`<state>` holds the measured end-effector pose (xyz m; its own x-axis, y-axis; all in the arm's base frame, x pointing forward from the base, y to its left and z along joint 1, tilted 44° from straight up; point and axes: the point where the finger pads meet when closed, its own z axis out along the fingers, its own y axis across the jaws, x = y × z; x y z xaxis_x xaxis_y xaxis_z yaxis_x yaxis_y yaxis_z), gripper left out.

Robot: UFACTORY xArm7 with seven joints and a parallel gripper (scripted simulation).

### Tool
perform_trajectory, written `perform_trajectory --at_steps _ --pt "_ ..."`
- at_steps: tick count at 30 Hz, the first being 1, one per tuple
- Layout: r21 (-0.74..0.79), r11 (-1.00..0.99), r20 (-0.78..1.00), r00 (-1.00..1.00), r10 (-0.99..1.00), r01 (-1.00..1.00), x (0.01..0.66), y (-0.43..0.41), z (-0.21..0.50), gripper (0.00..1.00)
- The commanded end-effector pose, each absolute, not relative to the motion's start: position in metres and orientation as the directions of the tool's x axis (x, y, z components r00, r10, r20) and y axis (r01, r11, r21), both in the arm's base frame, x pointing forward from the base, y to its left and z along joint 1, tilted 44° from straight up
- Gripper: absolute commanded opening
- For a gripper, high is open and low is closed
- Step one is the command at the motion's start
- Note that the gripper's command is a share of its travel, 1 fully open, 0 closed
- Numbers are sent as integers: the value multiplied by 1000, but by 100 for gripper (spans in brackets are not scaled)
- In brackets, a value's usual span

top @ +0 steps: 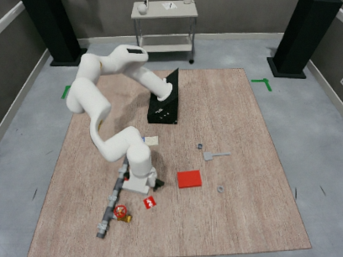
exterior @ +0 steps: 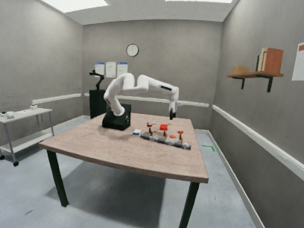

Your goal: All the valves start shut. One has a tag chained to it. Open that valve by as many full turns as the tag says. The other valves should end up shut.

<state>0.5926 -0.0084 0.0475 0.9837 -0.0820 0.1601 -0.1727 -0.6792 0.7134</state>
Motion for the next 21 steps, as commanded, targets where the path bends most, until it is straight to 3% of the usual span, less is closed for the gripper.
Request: perform_trajectory --at_steps 1,10,21 --pt "713 -699 64 998 -16 -57 603 -4 51 100" --pt "695 -714 -46 996 73 85 613 -2 53 100" --pt "694 -715 -52 996 78 92 613 -2 53 100"
